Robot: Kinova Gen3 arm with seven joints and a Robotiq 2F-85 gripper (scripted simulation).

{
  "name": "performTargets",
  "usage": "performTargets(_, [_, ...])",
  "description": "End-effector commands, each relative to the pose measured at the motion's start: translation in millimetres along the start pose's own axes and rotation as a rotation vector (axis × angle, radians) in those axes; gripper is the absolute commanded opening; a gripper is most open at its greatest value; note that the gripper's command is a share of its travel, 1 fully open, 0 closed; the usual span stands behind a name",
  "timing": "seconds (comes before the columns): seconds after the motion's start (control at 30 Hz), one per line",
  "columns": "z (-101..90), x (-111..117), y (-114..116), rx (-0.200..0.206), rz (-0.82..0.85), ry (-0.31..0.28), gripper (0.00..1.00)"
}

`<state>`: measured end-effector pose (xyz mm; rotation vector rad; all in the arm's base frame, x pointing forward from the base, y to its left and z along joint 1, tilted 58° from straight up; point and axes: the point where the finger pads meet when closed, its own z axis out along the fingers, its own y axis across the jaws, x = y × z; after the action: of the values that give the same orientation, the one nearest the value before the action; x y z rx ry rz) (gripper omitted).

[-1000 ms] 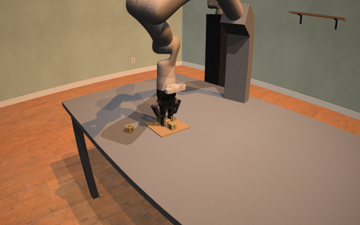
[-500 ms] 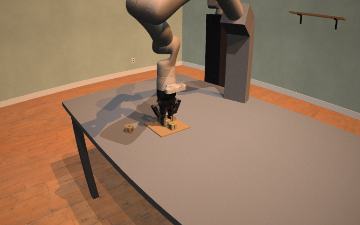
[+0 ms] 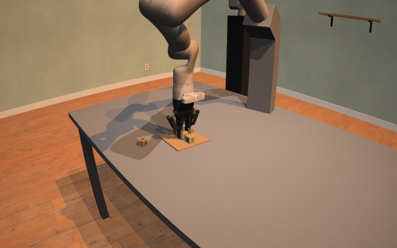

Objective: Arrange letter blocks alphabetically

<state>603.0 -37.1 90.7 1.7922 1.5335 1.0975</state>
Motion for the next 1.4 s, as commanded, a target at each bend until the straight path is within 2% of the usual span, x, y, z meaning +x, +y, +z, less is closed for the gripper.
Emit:
performTargets(0.0, [-0.3,0,0,-0.001,0.000,0.000,0.21])
performTargets(0.13, [-0.3,0,0,-0.001,0.000,0.000,0.25])
performTargets(0.17, [-0.3,0,0,-0.001,0.000,0.000,0.29])
performTargets(0.3, [-0.3,0,0,-0.001,0.000,0.000,0.29])
performTargets(0.43, [-0.3,0,0,-0.001,0.000,0.000,0.37])
performTargets(0.5, [-0.3,0,0,-0.001,0.000,0.000,0.37])
performTargets(0.53, [-0.3,0,0,-0.001,0.000,0.000,0.41])
performTargets(1.0, [-1.9,0,0,-0.001,0.000,0.000,0.41])
performTargets(1.13, [-10.6,0,0,-0.001,0.000,0.000,0.41])
performTargets(1.3, [-32.7,0,0,-0.001,0.000,0.000,0.41])
performTargets(1.37, [-32.7,0,0,-0.001,0.000,0.000,0.41])
